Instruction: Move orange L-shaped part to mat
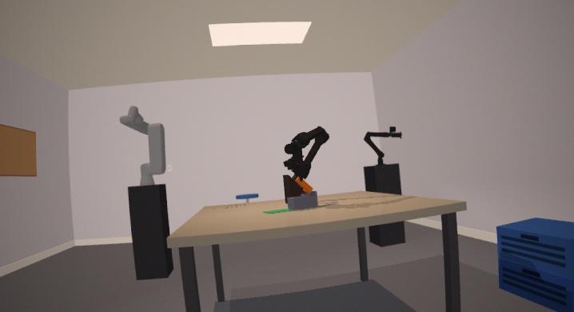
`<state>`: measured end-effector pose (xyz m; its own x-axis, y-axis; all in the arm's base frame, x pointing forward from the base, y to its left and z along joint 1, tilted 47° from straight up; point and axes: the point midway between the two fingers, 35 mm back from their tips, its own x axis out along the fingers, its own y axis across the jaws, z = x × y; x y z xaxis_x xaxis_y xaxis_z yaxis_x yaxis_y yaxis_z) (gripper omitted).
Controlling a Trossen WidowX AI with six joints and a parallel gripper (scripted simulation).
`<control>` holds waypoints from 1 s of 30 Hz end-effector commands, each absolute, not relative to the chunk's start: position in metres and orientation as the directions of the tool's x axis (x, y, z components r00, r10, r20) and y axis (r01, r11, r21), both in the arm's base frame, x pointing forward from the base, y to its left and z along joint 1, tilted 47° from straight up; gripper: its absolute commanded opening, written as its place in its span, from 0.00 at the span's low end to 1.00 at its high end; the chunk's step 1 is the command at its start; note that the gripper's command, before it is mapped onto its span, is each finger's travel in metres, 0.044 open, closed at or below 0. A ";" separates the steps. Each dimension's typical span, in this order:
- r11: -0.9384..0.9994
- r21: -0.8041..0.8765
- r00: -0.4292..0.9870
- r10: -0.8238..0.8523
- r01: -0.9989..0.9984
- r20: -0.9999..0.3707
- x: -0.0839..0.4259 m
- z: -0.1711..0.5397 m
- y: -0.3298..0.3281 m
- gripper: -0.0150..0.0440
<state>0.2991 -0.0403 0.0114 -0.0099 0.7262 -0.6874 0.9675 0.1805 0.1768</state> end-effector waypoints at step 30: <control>0.187 0.179 -0.011 0.720 0.966 -0.694 0.318 -0.054 -0.107 0.25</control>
<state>0.3174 -0.0994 -0.0450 -0.0045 0.7204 -0.6935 0.9660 0.1823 0.1831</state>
